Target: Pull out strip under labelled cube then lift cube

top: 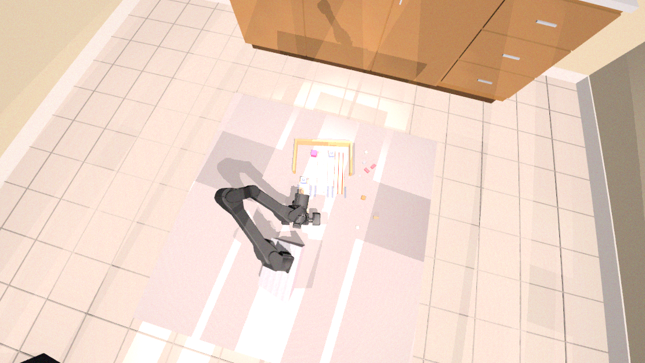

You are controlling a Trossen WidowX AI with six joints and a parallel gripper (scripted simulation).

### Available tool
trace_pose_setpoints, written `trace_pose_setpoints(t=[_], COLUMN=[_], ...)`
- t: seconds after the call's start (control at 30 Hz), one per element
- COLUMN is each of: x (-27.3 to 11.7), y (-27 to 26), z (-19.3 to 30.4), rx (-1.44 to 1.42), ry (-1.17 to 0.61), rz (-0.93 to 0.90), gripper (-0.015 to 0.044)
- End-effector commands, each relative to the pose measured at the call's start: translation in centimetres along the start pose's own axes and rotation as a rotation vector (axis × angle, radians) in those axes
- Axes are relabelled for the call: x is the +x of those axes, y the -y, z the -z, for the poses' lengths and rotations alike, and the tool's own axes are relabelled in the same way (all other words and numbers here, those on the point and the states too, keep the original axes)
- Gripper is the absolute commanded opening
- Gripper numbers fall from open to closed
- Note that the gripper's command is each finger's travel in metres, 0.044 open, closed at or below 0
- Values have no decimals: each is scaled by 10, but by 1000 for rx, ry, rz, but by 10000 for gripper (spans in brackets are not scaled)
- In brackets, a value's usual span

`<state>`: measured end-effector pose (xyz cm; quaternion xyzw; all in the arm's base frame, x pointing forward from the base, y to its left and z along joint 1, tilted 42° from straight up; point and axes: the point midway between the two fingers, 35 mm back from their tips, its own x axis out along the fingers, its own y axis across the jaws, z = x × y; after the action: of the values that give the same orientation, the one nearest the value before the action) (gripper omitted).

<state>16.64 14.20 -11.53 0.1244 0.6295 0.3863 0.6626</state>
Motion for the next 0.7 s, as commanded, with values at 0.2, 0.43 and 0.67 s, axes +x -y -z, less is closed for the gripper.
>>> trace_pose_setpoints(t=[0.2, 0.43, 0.67], x=[-36, -40, -42], y=[2, 1, 1], z=[-3, -18, -47], rx=[8, 53, 78], ry=[-26, -29, -27], rz=[-3, -5, -4], gripper=[0, 79, 262])
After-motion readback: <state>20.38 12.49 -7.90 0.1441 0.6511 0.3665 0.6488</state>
